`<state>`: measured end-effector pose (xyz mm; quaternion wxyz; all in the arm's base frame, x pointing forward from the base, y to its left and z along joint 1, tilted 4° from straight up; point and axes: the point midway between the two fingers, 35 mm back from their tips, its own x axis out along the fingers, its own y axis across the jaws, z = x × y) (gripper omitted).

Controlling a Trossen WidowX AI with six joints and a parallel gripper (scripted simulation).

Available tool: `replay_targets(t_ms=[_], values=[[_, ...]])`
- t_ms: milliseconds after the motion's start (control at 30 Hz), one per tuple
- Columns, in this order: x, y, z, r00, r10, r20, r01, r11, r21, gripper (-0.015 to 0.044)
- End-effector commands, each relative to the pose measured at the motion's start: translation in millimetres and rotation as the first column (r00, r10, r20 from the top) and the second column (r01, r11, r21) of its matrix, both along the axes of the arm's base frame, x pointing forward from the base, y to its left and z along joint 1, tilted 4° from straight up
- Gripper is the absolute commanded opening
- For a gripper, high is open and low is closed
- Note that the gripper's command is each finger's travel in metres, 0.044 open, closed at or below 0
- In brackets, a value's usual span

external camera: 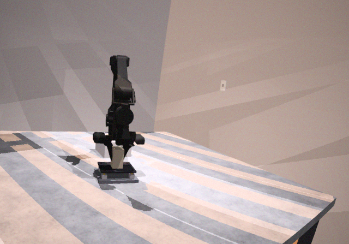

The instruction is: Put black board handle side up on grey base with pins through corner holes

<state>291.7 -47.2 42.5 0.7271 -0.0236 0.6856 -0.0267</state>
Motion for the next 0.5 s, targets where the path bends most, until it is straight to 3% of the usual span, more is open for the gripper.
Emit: replay_targets(t_ms=[0, 467], values=[[0.3, -0.2, -2.0, 1.0, 0.003, 0.001, -0.003, 1.0, 0.0, 0.0], [0.0, 0.0, -0.4, 1.0, 0.0, 0.0, 0.0, 1.0, 0.0, 0.0368]])
